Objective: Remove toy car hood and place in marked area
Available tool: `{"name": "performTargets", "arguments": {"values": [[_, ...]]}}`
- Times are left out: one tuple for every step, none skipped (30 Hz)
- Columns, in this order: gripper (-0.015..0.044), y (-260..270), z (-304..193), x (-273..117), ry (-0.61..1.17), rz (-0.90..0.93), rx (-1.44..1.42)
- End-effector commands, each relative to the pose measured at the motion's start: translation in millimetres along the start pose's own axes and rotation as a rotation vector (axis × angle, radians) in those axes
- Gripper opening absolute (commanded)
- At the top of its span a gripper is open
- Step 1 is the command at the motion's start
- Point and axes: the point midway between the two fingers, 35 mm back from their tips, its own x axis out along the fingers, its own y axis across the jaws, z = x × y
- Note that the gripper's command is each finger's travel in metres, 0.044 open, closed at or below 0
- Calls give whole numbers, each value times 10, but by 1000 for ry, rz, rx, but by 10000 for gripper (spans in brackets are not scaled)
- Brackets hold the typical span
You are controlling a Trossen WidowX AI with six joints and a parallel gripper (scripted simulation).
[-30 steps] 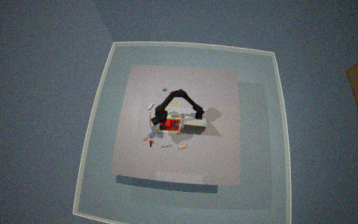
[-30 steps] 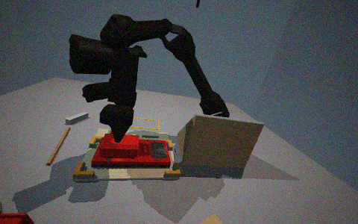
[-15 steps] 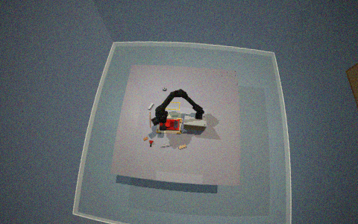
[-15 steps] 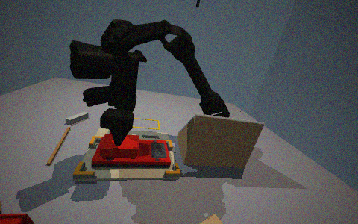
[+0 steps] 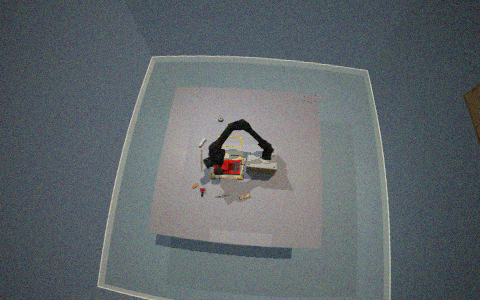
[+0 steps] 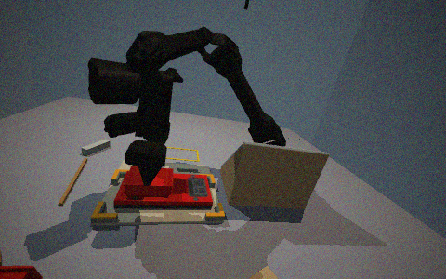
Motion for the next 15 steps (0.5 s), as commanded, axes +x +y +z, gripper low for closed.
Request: {"name": "performTargets", "arguments": {"values": [[440, -12, -17, 45, 2, -7, -6], [440, -12, -18, 52, 2, -7, -6], [440, -13, -19, 58, 2, -8, -6], [440, -13, -20, 63, 2, -8, -6], [440, -13, -20, 66, 2, -8, -6], [440, -13, -20, 67, 2, -8, -6], [440, -13, -20, 68, 2, -8, -6], [440, -13, -20, 70, 2, -8, -6], [440, -13, -20, 72, 2, -8, -6], [440, -13, -20, 75, 2, -8, -6], [440, -13, -20, 79, 2, -8, -6], [440, -13, -20, 84, 2, -8, -6], [440, -14, -20, 89, 2, -8, -6], [440, -14, -20, 94, 2, -8, -6], [440, -14, -20, 99, 2, -8, -6]]}}
